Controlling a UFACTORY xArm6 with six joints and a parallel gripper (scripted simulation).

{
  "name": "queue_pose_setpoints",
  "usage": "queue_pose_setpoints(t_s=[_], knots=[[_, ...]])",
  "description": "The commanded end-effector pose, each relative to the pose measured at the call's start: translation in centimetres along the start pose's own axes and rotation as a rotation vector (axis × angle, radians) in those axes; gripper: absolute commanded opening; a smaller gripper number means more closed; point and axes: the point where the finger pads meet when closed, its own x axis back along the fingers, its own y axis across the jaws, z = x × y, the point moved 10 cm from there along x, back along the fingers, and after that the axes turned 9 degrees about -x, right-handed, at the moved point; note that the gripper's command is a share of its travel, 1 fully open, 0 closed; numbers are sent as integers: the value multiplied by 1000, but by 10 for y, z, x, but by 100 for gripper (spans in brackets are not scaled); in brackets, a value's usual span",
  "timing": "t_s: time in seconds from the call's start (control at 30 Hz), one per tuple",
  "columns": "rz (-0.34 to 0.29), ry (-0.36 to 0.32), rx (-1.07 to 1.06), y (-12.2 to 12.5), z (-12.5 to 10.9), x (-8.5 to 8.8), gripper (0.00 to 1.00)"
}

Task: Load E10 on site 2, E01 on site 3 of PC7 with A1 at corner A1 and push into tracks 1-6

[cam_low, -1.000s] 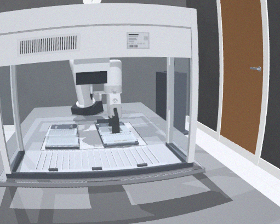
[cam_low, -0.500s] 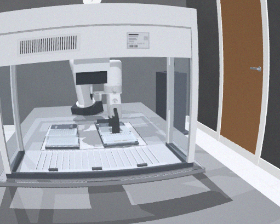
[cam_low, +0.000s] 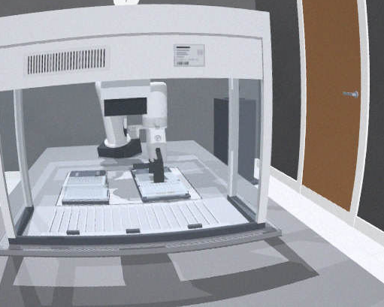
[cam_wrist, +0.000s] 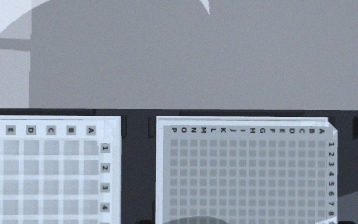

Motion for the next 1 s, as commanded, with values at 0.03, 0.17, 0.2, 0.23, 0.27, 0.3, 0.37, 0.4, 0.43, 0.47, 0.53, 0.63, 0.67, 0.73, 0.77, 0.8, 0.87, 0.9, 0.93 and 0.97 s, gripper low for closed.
queue_pose_setpoints(t_s=[0.03,0.17,0.2,0.23,0.27,0.3,0.37,0.4,0.43,0.47,0.53,0.63,0.67,0.73,0.77,0.8,0.87,0.9,0.93,0.97], knots=[[3,-2,0,-1,0,1,100],[3,-1,0,-1,0,6,100],[3,-1,0,-1,0,8,100],[3,-1,0,-1,0,10,100],[3,-1,0,-1,0,11,100],[3,-1,0,-1,0,13,100],[3,-2,0,-1,0,16,100],[3,-2,0,-1,0,18,100],[3,-2,0,-1,0,20,100],[3,-2,0,-1,0,21,100],[3,-2,0,-1,0,25,100],[3,-2,0,-1,0,26,100],[3,-2,0,-1,0,28,100],[3,-2,0,-1,0,31,100],[3,-2,0,-1,0,33,100],[3,-2,0,-1,0,35,100],[3,-2,0,-1,0,38,100],[3,-2,0,-1,0,40,100],[3,-2,0,-1,0,41,100],[3,-2,0,-1,0,43,100]])
